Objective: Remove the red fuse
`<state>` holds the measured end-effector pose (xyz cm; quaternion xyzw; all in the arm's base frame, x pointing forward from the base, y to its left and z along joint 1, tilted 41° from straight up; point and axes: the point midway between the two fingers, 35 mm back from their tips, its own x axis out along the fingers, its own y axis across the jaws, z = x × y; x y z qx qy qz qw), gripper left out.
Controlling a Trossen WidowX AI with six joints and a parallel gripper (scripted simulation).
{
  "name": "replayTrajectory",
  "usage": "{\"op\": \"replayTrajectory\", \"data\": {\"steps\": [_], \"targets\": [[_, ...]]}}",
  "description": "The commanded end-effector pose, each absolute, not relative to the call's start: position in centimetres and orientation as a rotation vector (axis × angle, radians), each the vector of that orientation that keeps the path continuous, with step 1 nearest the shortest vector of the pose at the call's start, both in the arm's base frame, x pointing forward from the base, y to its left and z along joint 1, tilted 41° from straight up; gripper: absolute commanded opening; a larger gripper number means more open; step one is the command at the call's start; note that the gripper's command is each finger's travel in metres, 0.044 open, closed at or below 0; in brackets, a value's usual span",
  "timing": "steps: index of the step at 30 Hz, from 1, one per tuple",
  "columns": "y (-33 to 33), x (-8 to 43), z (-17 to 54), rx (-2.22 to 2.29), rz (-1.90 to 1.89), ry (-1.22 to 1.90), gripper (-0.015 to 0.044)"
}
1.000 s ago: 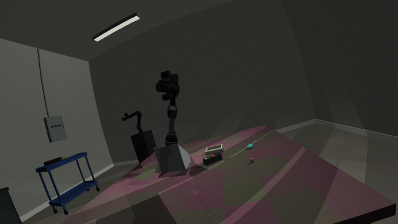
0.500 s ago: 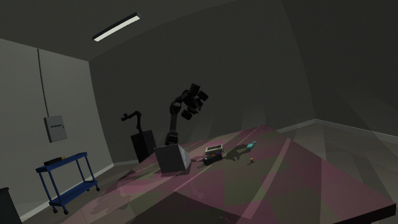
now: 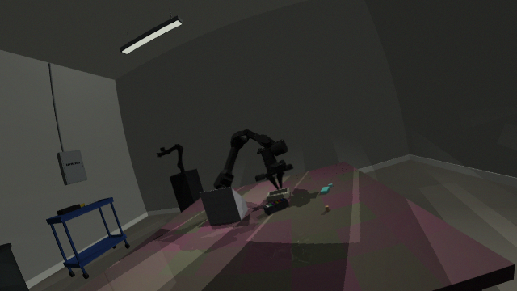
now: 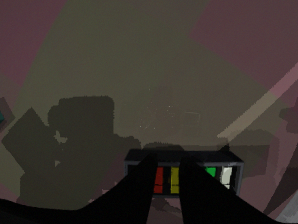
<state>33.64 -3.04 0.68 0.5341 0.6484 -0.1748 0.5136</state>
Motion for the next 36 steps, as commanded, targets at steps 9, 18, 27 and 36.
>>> {"op": "replayTrajectory", "data": {"steps": [9,18,27,36], "targets": [[2.5,31.3,0.1,1.264,-0.219,1.745,0.0065],[2.9,31.3,-0.5,1.264,-0.219,1.745,0.0065],[3.5,31.3,-1.1,1.264,-0.218,1.745,0.0065],[4.0,31.3,-1.8,1.264,-0.218,1.745,0.0065]]}}
